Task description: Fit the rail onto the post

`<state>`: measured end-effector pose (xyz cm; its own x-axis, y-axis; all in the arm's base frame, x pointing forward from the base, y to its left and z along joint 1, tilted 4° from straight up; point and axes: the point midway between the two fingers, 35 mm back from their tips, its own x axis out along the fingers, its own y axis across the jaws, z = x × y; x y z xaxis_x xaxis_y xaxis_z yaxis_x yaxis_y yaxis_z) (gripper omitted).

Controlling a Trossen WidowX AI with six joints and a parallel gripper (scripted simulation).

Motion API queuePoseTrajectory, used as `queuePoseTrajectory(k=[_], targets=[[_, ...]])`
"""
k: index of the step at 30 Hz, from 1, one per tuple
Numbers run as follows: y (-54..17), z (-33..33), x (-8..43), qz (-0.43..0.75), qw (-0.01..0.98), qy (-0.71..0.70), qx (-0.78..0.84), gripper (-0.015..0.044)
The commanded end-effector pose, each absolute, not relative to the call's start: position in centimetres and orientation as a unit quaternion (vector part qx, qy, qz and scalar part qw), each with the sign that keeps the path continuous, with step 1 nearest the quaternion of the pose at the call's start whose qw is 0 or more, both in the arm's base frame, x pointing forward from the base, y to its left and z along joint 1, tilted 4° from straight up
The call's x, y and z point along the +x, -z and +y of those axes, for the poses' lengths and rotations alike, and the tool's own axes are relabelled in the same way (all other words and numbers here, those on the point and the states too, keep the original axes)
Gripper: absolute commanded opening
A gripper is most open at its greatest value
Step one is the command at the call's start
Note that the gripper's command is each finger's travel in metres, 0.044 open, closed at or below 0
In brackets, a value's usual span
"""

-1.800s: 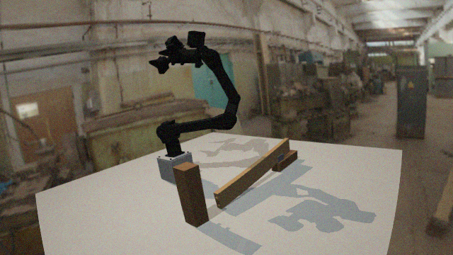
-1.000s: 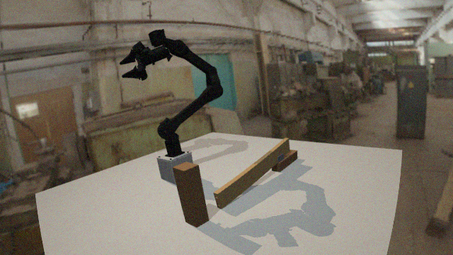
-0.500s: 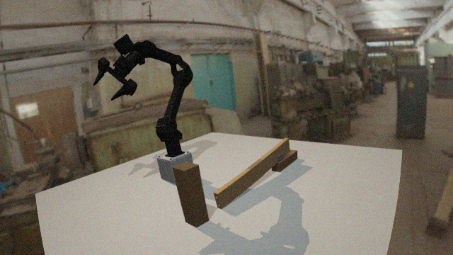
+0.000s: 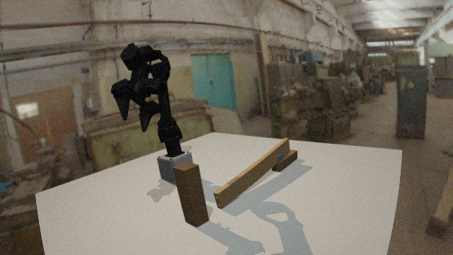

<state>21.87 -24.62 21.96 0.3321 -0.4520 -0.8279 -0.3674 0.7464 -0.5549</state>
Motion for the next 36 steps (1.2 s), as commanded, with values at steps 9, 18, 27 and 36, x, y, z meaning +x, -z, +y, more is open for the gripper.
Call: queuePoseTrajectory(k=[9, 18, 27, 36], targets=[[-9.9, -13.3, 33.0, 0.548, 0.631, -0.283, -0.47, 0.044], [-0.8, -4.0, 33.7, 0.517, 0.488, -0.5, -0.495, 0.044], [-0.4, -3.9, 33.7, 0.516, 0.485, -0.504, -0.495, 0.044], [1.1, -3.9, 33.7, 0.516, 0.485, -0.503, -0.495, 0.044]])
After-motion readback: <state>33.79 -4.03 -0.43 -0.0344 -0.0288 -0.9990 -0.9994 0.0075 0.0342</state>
